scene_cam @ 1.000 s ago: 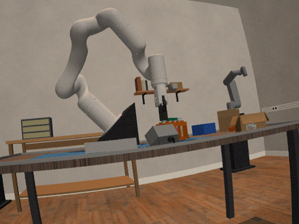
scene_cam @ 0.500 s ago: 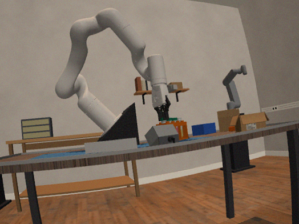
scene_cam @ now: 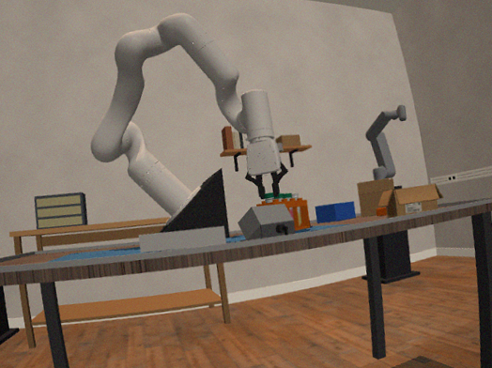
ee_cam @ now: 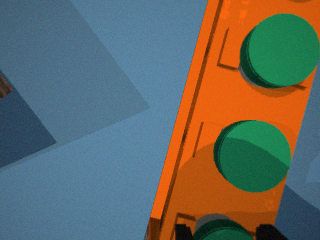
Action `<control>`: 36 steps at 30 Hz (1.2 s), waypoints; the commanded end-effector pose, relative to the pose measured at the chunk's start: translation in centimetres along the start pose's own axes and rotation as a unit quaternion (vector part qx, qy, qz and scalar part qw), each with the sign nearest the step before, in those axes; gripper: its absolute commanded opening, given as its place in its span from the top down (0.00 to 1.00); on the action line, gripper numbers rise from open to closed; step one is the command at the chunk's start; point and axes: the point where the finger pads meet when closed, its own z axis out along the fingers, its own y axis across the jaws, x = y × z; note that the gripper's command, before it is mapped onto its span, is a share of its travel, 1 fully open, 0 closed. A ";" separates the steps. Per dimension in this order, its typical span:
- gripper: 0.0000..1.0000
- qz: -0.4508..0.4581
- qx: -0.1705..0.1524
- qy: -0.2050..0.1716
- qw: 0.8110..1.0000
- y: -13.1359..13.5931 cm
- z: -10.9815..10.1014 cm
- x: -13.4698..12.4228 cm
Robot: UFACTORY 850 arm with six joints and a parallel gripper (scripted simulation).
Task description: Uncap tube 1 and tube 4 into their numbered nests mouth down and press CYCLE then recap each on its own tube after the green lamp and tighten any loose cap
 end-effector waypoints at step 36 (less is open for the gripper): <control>0.54 -0.053 0.014 0.010 0.998 0.1 -0.1 0.0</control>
